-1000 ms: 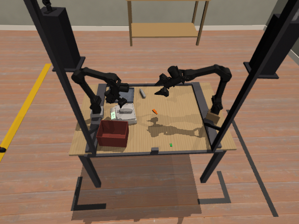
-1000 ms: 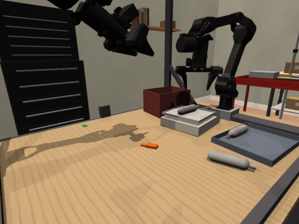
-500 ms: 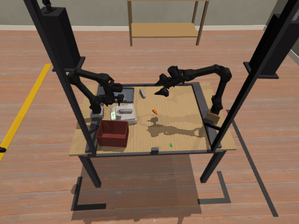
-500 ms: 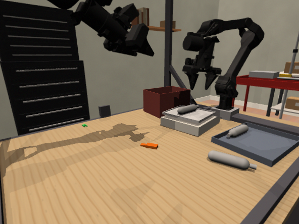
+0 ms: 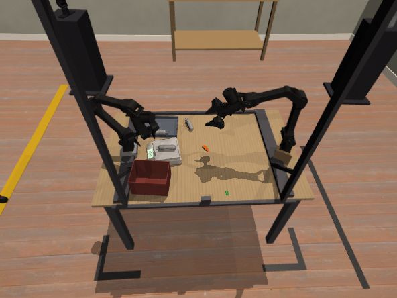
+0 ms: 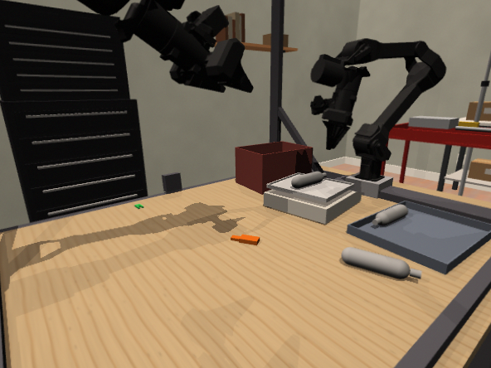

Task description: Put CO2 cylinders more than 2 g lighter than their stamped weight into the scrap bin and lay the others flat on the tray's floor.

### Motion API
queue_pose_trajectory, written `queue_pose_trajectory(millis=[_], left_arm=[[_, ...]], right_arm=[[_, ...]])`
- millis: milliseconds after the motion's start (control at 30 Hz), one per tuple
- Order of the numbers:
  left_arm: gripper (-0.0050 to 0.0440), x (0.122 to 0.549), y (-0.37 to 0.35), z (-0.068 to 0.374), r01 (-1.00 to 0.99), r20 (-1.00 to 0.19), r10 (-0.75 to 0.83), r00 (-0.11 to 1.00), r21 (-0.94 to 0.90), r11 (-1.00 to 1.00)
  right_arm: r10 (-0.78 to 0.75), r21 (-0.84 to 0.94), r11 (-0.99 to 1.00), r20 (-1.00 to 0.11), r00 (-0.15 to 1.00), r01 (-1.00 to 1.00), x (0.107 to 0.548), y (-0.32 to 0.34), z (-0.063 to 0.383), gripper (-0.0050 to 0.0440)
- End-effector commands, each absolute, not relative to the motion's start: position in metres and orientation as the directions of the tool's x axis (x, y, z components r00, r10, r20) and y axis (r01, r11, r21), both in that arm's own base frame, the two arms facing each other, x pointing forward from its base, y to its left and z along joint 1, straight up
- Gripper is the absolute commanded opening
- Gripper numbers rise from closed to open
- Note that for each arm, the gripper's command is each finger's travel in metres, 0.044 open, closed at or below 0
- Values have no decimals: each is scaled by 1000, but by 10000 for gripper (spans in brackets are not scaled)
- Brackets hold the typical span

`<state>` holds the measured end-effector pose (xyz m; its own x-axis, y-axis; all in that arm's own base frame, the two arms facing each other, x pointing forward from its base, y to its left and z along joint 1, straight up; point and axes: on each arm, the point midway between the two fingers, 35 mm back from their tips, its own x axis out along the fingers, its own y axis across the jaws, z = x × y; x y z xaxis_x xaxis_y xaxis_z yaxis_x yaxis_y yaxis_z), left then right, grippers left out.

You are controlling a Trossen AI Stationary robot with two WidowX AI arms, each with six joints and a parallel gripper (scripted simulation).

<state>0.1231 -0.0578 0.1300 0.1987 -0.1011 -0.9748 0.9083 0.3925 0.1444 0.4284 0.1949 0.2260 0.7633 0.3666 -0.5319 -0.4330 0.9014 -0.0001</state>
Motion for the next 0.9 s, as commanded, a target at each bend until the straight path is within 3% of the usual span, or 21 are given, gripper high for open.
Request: queue_pose_trajectory(millis=[0, 400, 867], left_arm=[[440, 117, -56, 126, 828, -967, -92, 237, 151, 539], [440, 104, -55, 114, 510, -942, -134, 307, 44, 859], [440, 102, -55, 110, 402, -940, -138, 311, -1, 916]], right_arm=[[372, -1, 902, -507, 778, -432, 428, 195, 238, 440], [372, -1, 902, -507, 778, -432, 428, 195, 238, 440], [372, -1, 902, -507, 778, -432, 428, 195, 238, 440]])
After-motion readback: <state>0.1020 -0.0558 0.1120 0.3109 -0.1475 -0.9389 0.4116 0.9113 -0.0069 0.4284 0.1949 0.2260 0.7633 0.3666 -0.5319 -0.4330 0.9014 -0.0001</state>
